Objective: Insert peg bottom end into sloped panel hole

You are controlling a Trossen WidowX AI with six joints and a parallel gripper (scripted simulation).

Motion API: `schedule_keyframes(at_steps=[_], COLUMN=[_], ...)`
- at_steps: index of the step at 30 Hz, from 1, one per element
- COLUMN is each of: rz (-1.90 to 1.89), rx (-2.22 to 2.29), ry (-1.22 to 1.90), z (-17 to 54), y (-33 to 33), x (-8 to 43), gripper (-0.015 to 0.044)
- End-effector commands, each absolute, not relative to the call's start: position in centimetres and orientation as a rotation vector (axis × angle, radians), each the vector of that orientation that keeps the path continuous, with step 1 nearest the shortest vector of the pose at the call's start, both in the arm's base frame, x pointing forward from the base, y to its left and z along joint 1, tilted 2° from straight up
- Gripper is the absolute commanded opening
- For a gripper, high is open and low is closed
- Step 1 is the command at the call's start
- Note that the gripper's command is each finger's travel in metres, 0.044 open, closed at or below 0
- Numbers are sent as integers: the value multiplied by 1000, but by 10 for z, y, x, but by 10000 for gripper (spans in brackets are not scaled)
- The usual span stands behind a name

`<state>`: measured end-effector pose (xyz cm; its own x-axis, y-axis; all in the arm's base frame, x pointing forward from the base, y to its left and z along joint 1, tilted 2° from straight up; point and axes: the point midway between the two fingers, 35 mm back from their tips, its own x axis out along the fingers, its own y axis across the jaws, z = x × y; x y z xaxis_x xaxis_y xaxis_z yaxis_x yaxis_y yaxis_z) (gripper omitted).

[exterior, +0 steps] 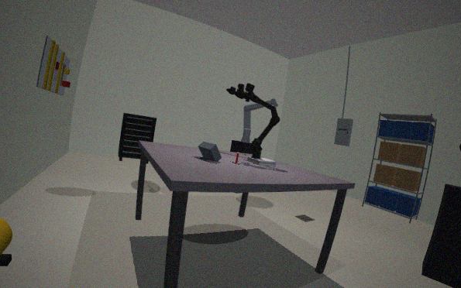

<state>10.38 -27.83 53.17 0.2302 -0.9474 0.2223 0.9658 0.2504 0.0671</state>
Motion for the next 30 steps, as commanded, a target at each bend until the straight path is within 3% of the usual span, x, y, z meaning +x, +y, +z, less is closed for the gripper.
schedule_keyframes(at_steps=[1,30], rz=[-1278,-815], rx=[-106,-391], ry=[-144,445], z=[514,396], y=[-283,-252], x=[121,252], gripper=[440,440])
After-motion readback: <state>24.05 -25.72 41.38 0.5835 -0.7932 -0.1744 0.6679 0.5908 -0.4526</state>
